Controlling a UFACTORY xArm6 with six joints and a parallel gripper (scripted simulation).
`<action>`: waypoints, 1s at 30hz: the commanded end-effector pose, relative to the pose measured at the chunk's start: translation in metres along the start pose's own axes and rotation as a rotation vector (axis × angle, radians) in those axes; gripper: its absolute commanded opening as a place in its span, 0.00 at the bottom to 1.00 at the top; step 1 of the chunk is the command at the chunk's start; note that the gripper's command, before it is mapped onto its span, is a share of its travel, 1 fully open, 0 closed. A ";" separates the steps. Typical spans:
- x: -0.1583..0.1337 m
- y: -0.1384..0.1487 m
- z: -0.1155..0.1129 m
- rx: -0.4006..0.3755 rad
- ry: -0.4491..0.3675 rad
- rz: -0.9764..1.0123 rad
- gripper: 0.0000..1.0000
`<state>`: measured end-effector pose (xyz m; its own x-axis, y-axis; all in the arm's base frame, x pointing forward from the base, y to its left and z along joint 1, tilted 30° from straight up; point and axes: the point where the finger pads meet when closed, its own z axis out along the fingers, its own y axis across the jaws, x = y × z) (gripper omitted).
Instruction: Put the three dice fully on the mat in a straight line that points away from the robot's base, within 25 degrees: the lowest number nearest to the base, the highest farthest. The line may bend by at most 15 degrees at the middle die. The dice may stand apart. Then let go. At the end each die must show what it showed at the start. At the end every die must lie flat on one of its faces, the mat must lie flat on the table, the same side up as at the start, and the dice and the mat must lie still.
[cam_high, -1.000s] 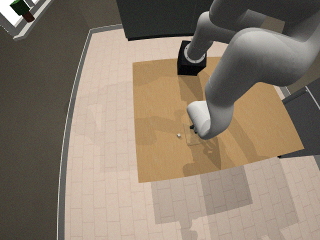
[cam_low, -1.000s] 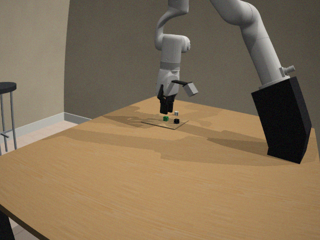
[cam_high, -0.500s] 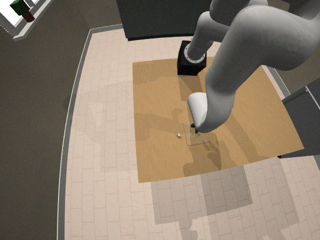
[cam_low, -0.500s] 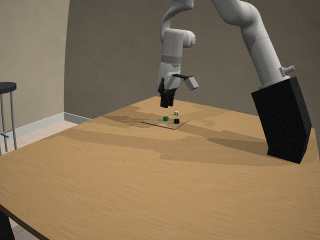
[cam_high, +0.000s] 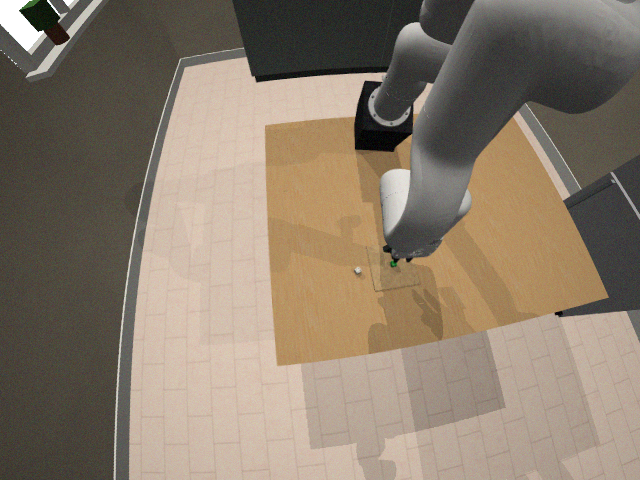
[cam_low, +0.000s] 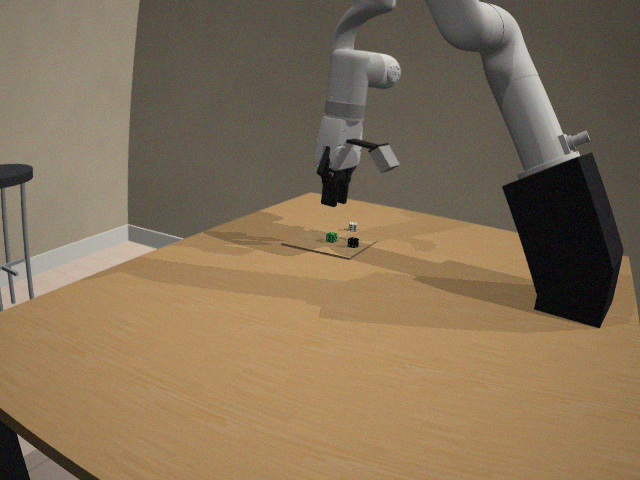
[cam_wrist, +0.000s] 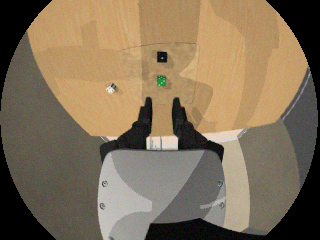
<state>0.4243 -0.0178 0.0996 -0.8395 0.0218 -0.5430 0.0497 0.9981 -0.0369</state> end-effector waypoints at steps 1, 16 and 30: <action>-0.002 0.000 -0.006 0.008 0.049 -0.001 0.31; -0.002 0.000 -0.017 0.008 0.049 -0.001 0.31; -0.002 0.000 -0.018 0.007 0.049 -0.001 1.00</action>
<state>0.4155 -0.0167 0.1143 -0.8337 0.0209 -0.5519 0.0592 0.9969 -0.0516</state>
